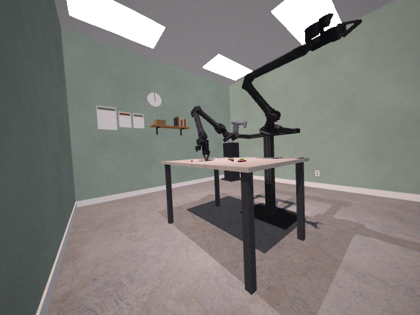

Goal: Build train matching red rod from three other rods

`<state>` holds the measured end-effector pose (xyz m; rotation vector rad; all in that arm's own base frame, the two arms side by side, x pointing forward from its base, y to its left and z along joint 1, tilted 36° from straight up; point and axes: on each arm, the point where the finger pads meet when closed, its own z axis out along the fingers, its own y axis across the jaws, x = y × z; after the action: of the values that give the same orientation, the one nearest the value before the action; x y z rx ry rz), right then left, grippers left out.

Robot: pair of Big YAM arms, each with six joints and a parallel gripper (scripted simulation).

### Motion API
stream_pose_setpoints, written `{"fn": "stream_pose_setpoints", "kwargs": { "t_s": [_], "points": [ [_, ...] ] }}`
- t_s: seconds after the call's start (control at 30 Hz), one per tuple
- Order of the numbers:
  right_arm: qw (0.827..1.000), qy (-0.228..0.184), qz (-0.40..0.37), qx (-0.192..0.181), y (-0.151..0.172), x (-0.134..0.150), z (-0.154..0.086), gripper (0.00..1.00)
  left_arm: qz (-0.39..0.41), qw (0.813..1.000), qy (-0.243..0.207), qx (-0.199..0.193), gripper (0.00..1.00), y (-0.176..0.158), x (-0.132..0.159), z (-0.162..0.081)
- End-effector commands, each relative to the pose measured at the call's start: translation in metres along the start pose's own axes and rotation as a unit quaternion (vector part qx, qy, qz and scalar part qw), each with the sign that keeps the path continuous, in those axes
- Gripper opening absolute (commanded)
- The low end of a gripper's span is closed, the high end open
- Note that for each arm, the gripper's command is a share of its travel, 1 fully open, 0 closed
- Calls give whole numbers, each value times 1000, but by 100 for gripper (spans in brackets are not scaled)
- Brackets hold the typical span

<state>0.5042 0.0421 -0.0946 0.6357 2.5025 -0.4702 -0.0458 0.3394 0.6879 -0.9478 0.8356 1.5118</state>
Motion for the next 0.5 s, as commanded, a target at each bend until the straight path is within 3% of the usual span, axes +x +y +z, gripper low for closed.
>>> {"fn": "stream_pose_setpoints", "kwargs": {
  "t_s": [0.0, 0.2, 0.27, 0.47],
  "points": [
    [1000, 2, -1, 2, -1, -3, 10, 23, -2, 1000, 4, -6, 100, 5, 0, -3],
    [1000, 7, -11, 5, 0, 4, 6, 23, -2, 1000, 4, -6, 100, 5, 0, -3],
    [1000, -4, -6, -8, 8, -2, -15, 23, -2, 1000, 4, -6, 100, 5, 0, -3],
    [1000, -3, -4, -5, 5, 1, -27, 23, -2, 1000, 4, -6, 100, 5, 0, -3]
  ]
}}
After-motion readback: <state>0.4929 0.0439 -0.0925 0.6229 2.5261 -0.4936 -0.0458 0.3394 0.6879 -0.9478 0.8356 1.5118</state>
